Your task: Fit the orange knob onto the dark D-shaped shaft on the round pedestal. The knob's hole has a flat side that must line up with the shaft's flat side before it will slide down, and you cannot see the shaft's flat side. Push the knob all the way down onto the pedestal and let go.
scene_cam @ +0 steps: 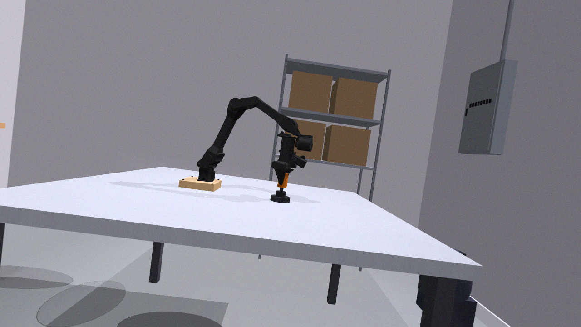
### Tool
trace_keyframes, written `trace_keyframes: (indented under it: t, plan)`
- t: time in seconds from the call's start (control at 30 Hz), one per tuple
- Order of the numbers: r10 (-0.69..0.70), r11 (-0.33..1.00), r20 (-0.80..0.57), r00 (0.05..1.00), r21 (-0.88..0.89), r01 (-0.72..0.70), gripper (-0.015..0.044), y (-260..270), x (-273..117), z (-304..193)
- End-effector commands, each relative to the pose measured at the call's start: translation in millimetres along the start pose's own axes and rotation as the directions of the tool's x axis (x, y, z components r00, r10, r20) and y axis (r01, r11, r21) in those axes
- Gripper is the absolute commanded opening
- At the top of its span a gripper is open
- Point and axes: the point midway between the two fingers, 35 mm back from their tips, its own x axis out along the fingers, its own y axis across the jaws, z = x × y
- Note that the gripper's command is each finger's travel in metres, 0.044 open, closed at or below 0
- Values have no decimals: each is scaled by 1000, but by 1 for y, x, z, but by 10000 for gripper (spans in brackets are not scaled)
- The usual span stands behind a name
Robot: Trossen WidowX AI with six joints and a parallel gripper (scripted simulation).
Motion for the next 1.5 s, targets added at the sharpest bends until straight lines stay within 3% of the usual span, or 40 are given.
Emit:
trace_keyframes:
  t: [0.0,0.53,0.8,1.47]
  plan:
    - [-6,1000,2,1000,4,6,0,-1,0,1]
    - [-6,1000,2,1000,4,6,0,-1,-4,1]
    - [-6,977,2,1000,212,6,0,-1,-4,1]
    - [-6,977,2,1000,212,6,0,-1,0,0]
